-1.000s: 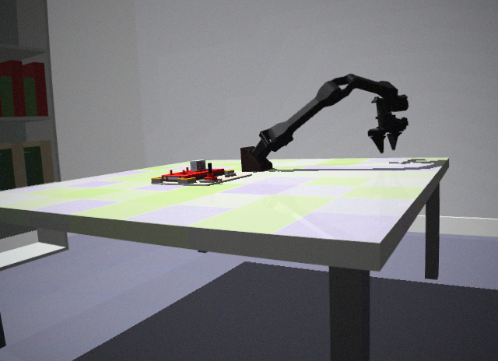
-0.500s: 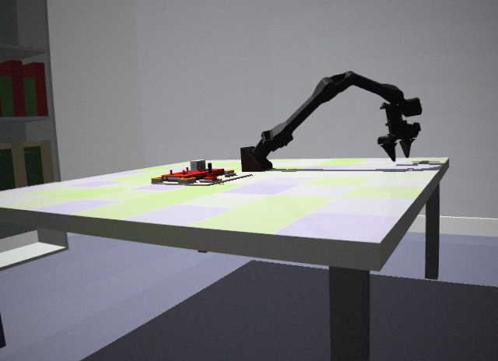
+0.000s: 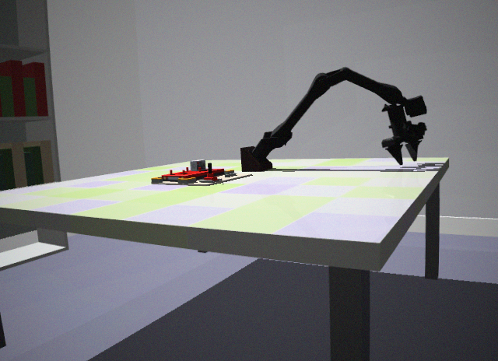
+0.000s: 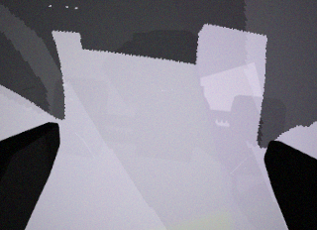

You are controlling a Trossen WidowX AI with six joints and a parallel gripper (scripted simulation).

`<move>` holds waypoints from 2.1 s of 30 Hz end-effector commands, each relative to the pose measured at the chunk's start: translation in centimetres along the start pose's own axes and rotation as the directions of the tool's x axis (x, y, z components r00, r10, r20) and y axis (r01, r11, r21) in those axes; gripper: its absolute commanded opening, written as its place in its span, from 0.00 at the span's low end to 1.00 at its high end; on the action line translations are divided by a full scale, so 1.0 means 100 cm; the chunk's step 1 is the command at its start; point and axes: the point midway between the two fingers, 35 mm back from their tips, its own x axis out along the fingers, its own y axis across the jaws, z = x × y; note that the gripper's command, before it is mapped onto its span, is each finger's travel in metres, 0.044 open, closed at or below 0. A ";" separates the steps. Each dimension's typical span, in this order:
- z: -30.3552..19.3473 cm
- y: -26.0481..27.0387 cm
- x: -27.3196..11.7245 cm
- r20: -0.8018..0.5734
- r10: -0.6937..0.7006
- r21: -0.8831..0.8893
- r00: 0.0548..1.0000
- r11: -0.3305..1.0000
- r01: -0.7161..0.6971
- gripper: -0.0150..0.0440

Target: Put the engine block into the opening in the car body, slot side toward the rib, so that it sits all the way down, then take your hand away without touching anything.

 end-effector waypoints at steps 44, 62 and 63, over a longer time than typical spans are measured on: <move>0.083 -0.250 -0.009 0.135 -0.303 -0.587 0.943 0.743 0.323 1.00; 0.025 -0.472 -0.036 -0.143 -0.570 -0.632 0.809 0.682 0.368 1.00; 0.016 -0.485 -0.040 -0.173 -0.574 -0.634 0.800 0.687 0.356 1.00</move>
